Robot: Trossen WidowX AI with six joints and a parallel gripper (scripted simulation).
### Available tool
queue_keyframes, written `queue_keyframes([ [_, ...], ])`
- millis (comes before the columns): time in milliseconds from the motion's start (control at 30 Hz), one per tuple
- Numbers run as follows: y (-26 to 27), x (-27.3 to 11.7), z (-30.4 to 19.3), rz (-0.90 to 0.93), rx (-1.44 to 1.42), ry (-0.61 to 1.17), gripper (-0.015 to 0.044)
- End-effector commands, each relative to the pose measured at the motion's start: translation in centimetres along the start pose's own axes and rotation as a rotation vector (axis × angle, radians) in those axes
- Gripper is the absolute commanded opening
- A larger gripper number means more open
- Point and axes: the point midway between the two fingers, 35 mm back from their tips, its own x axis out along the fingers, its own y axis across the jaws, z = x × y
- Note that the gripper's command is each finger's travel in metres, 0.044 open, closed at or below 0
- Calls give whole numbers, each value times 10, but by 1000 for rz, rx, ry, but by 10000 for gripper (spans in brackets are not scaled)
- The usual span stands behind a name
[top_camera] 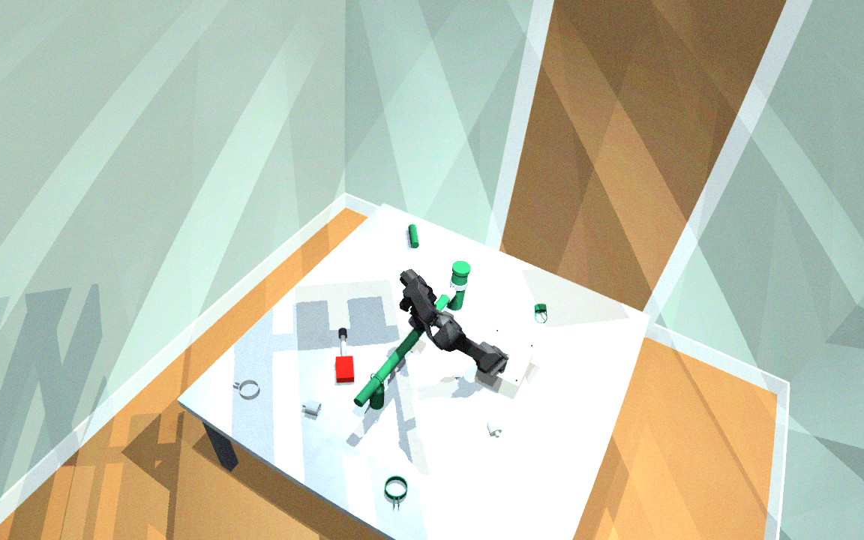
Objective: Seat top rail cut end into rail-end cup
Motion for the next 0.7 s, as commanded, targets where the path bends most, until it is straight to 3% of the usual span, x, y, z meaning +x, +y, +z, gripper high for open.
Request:
queue_keyframes([
  [0,1,-2,-1,2,3,9,0],
  [667,1,-4,-2,2,4,15,0],
])
